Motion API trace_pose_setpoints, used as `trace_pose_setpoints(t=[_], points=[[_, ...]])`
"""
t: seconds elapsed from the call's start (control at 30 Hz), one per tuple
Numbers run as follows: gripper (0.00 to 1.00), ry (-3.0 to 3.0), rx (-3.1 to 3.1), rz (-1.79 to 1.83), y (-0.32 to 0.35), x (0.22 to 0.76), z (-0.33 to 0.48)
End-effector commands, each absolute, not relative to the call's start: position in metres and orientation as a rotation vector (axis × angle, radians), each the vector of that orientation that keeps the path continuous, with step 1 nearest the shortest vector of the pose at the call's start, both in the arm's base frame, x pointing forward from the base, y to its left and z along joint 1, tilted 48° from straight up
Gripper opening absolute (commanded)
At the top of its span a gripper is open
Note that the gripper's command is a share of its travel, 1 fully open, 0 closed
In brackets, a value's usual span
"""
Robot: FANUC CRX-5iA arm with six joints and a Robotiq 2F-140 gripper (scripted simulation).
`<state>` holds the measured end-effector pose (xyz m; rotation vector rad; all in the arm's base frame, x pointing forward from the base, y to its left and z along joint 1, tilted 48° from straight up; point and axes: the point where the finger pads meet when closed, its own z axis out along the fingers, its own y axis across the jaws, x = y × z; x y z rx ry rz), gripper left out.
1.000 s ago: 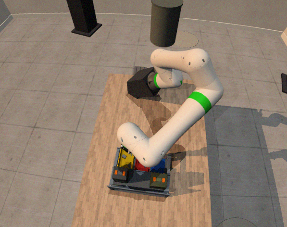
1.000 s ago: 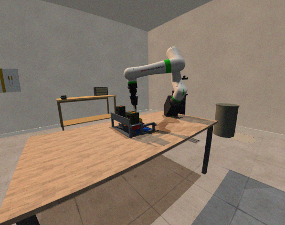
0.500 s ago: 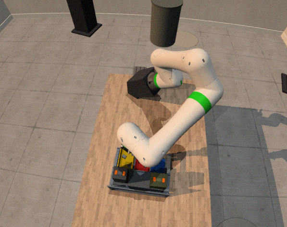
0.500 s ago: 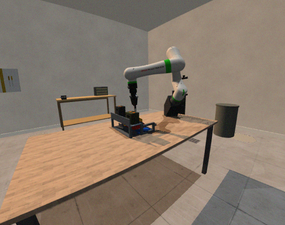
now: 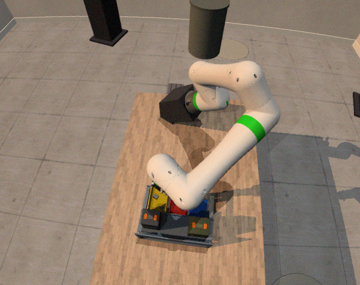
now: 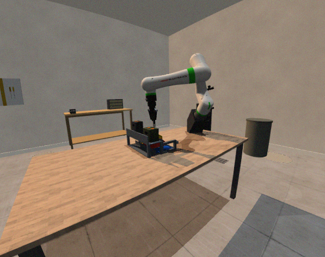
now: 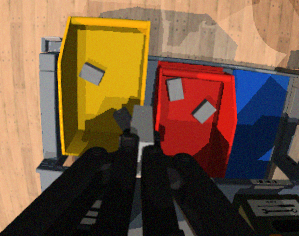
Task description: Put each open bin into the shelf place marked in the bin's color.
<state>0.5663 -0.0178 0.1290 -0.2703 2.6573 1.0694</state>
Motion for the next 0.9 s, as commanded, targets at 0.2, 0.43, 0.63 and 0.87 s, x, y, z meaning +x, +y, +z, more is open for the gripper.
trace_pose_setpoints(t=[0.2, 0.43, 0.63, 0.87], points=[[0.00, 2.657, -0.270, 1.069, -0.018, 0.566, 0.129], [0.00, 2.609, -0.394, 1.039, -0.020, 0.561, 0.123], [0.00, 2.477, -0.673, 0.958, -0.024, 0.548, 0.108], [0.00, 2.345, -0.898, 0.877, -0.027, 0.537, 0.095]])
